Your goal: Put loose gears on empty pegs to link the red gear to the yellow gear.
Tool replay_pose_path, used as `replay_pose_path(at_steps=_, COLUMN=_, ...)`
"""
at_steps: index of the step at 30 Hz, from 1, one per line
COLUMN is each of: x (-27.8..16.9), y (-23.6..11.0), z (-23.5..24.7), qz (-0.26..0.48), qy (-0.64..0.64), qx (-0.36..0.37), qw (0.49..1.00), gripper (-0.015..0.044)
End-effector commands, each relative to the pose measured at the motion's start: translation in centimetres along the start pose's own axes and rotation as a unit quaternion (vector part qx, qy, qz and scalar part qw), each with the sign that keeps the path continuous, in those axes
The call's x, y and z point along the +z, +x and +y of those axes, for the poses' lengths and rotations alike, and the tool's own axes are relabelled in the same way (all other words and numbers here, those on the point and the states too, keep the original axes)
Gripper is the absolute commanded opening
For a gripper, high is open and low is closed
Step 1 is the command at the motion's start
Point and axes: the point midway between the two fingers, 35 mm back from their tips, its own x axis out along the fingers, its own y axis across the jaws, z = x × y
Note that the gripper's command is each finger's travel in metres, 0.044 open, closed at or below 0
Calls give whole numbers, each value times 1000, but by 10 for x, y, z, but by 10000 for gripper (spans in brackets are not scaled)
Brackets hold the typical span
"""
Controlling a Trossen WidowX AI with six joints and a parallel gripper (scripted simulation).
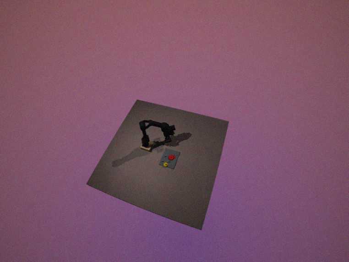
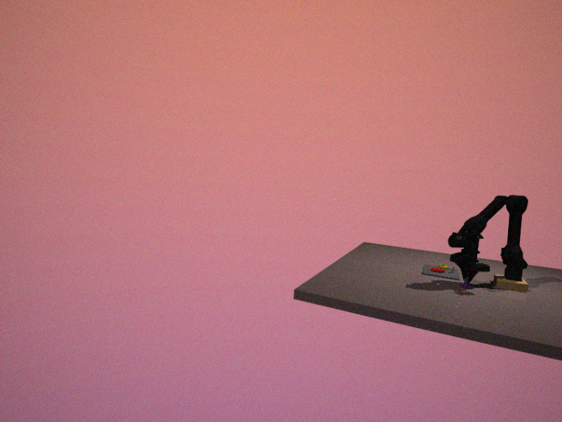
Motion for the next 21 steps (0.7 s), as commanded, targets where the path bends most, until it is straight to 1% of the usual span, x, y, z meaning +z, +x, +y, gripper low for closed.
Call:
replay_pose_path(at_steps=1, x=0, y=1, z=0, qz=0, qy=3, qx=-1, qw=1000, gripper=52)
replay_pose_path(at_steps=6, x=0, y=1, z=0, qz=0, qy=3, qx=-1, qw=1000, gripper=19)
replay_pose_path(at_steps=7, x=0, y=1, z=0, qz=0, qy=3, qx=-1, qw=1000, gripper=0)
replay_pose_path(at_steps=21, x=7, y=-26, z=-2, qz=0, qy=3, qx=-1, qw=1000, gripper=0)
